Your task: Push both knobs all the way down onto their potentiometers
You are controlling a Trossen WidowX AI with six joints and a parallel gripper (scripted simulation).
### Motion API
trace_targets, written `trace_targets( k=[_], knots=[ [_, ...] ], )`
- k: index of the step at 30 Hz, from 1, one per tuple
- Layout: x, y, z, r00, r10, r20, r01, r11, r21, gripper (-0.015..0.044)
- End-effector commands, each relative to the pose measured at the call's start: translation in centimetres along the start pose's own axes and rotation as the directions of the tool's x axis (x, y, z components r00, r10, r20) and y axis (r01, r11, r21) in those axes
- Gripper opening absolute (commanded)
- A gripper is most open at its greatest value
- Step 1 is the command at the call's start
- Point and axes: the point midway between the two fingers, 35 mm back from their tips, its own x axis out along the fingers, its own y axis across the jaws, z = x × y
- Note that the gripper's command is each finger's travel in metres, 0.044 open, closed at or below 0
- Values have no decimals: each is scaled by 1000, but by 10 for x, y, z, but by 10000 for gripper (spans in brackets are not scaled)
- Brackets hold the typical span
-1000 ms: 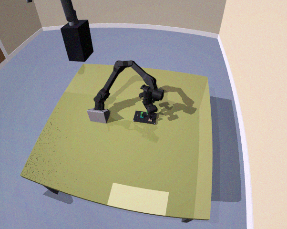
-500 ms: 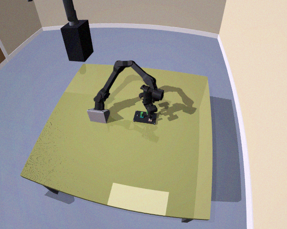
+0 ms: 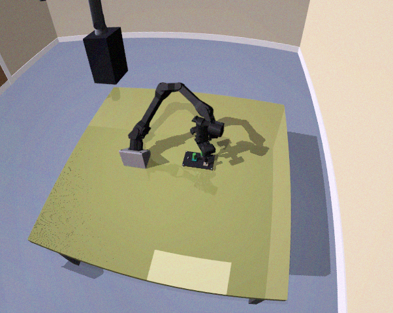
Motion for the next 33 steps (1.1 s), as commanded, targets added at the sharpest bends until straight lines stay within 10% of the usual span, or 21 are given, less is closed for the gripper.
trace_targets(
  k=[1,33],
  knots=[
    [14,2,2,1000,15,-10,-15,1000,-9,0],
    [20,2,1,1000,15,-10,-15,1000,-9,0]
  ],
)
